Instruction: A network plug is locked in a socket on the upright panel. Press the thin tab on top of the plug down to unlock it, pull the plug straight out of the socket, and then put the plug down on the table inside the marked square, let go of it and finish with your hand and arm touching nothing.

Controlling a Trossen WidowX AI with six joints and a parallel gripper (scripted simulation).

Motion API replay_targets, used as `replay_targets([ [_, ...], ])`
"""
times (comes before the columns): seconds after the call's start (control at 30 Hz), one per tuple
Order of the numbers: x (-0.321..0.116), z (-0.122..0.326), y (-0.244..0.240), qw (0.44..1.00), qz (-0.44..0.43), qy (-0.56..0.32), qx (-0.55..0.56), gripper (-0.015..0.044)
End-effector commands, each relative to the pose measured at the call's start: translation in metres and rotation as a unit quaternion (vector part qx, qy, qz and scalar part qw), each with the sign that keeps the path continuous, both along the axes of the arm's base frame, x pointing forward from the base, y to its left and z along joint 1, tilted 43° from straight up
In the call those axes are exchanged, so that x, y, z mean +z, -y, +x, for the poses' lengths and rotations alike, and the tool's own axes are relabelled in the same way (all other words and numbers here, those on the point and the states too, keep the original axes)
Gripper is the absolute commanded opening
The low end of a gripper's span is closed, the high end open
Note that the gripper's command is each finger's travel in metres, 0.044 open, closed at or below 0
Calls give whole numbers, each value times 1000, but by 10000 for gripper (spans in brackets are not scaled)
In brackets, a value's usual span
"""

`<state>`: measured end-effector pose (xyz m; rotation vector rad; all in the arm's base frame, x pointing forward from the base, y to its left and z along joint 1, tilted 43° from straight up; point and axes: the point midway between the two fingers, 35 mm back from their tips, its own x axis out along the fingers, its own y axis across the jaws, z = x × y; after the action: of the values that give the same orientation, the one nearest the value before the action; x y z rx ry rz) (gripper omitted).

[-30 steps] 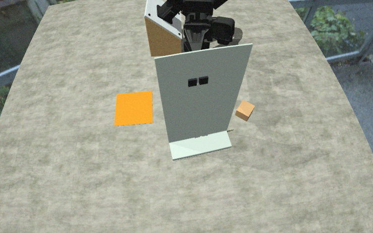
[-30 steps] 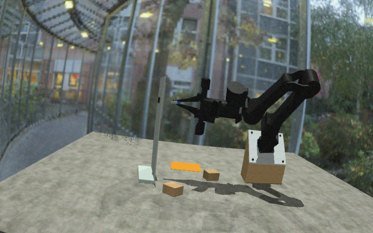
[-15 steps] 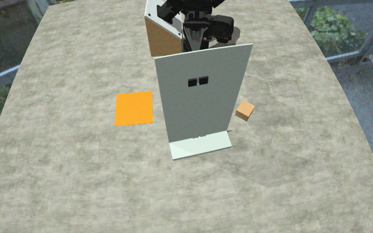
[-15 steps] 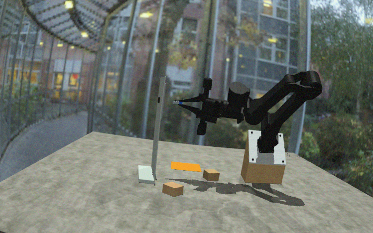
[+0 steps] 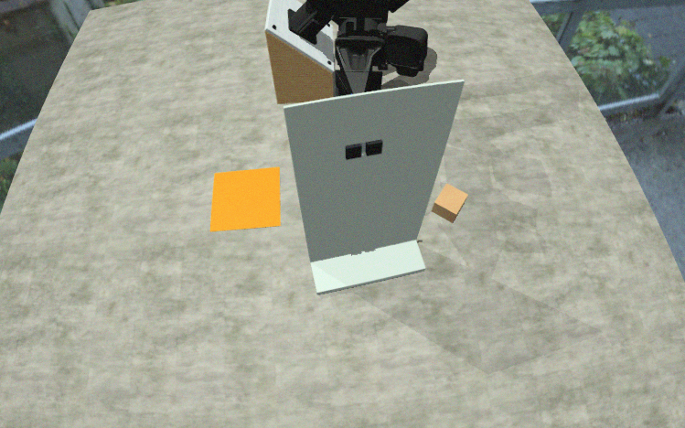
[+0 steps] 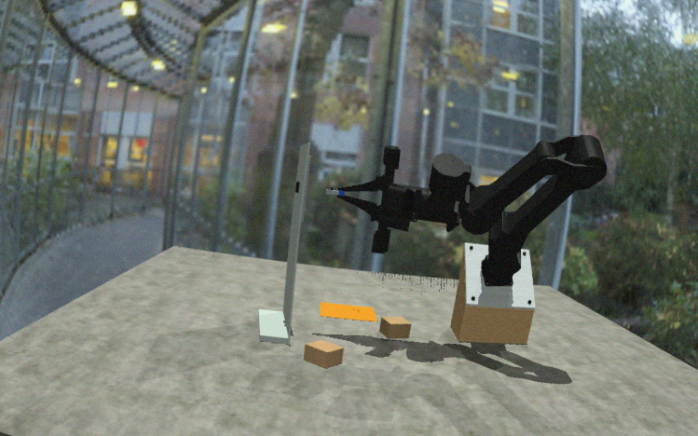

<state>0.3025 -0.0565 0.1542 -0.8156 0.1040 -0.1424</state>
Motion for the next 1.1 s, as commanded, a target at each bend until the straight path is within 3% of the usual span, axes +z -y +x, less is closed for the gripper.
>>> replay_targets([
  [0.0,-2,-3,-1,1000,1,-2,3,0],
  [1.07,-3,-14,-1,1000,1,-2,3,0],
])
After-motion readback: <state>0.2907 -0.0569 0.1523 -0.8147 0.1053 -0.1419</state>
